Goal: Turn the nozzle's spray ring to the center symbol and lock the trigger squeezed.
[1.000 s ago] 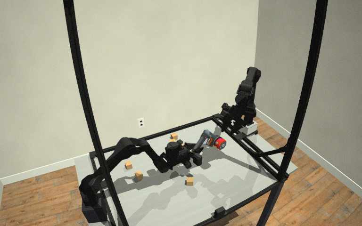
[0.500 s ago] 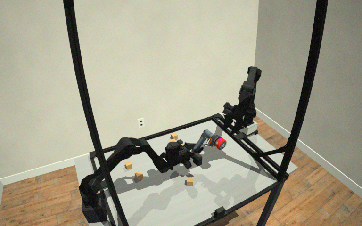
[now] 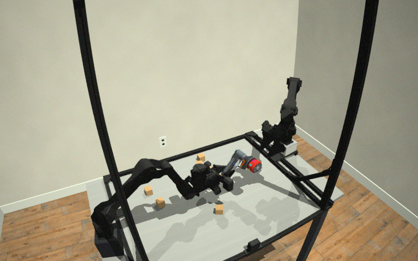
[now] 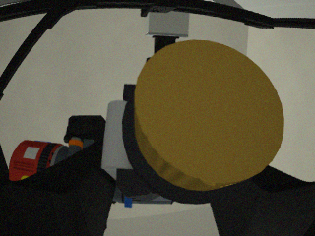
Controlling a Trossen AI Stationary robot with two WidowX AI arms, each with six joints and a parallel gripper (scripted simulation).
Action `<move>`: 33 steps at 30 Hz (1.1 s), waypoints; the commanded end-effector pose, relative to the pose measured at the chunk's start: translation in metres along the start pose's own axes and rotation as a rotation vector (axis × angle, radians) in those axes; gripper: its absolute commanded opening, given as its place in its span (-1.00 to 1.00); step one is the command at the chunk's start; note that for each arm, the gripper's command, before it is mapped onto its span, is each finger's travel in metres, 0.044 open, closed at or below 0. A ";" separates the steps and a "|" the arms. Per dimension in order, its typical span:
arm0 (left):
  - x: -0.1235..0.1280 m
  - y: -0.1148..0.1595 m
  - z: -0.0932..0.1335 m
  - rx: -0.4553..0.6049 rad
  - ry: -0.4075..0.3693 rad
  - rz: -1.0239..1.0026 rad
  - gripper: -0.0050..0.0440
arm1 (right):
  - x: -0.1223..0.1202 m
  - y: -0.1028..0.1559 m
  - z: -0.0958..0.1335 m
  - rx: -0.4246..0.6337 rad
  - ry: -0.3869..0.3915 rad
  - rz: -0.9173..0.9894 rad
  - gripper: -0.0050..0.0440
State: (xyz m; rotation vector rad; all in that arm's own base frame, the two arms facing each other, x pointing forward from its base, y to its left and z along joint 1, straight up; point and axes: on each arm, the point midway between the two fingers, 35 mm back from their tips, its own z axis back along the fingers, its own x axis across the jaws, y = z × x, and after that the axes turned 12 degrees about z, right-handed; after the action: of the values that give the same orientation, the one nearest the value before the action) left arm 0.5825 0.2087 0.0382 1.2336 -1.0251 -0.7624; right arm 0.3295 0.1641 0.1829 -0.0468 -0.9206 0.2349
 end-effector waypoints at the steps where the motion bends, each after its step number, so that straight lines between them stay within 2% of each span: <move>1: 0.002 0.006 -0.001 0.018 -0.004 0.002 -0.80 | -0.007 0.000 0.000 -0.009 -0.031 0.008 0.84; 14: 0.002 0.006 -0.001 0.018 -0.004 0.002 -0.80 | -0.028 0.002 -0.003 -0.046 -0.243 0.018 0.84; 18: 0.002 0.006 -0.001 0.018 -0.004 0.002 -0.80 | -0.037 0.002 -0.007 -0.057 -0.258 0.035 0.84; 26: 0.002 0.006 -0.001 0.018 -0.004 0.002 -0.80 | -0.042 0.004 -0.009 -0.070 -0.368 0.028 0.84; 33: 0.002 0.006 -0.001 0.018 -0.004 0.002 -0.80 | -0.068 0.006 -0.024 -0.095 -0.387 0.092 0.84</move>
State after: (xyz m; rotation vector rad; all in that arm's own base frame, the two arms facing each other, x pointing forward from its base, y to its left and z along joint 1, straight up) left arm 0.5823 0.2091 0.0383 1.2341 -1.0246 -0.7617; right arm 0.3122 0.1595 0.1357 -0.0958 -1.3201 0.2545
